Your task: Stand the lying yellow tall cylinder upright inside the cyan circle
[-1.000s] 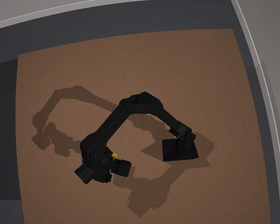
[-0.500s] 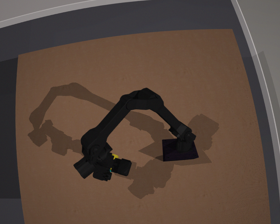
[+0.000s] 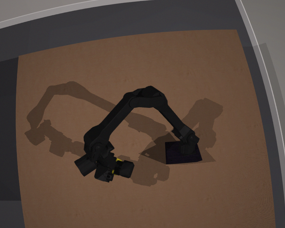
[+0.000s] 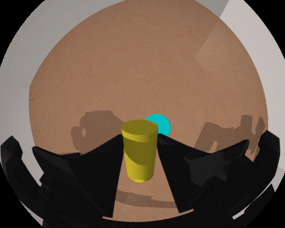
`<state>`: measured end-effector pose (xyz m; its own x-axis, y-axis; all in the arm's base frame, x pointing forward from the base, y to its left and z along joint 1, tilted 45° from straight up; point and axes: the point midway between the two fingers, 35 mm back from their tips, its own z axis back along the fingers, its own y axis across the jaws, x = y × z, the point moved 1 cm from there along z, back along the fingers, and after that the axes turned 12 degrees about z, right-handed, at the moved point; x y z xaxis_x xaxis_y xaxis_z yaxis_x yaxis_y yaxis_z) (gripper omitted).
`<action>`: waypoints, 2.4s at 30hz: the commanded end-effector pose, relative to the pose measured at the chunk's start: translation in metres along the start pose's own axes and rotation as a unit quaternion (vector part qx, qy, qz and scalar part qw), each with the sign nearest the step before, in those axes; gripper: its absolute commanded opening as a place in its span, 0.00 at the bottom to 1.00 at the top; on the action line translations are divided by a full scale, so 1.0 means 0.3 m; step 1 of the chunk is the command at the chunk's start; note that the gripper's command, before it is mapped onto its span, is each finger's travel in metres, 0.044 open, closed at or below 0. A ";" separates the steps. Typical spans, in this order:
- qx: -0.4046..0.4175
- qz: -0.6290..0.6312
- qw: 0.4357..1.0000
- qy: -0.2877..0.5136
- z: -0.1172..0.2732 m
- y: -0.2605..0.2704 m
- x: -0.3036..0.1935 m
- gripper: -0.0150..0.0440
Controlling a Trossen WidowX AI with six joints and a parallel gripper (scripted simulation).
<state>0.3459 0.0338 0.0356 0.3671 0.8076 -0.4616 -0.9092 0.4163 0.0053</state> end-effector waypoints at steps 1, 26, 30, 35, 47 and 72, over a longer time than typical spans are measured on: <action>0.004 0.002 1.000 -0.019 0.000 0.003 0.001 0.43; 0.020 0.001 0.994 -0.112 -0.024 0.004 -0.006 0.43; 0.021 0.002 0.992 -0.127 -0.027 0.004 -0.007 0.43; 0.022 0.002 0.989 -0.146 -0.029 0.003 -0.008 0.43; 0.021 0.005 0.981 -0.190 -0.034 0.002 -0.012 0.43; 0.006 0.013 0.959 -0.281 -0.033 -0.003 -0.024 0.43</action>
<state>0.3417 0.0221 0.0281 0.4059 0.9120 0.0584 -0.9139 0.4049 0.0288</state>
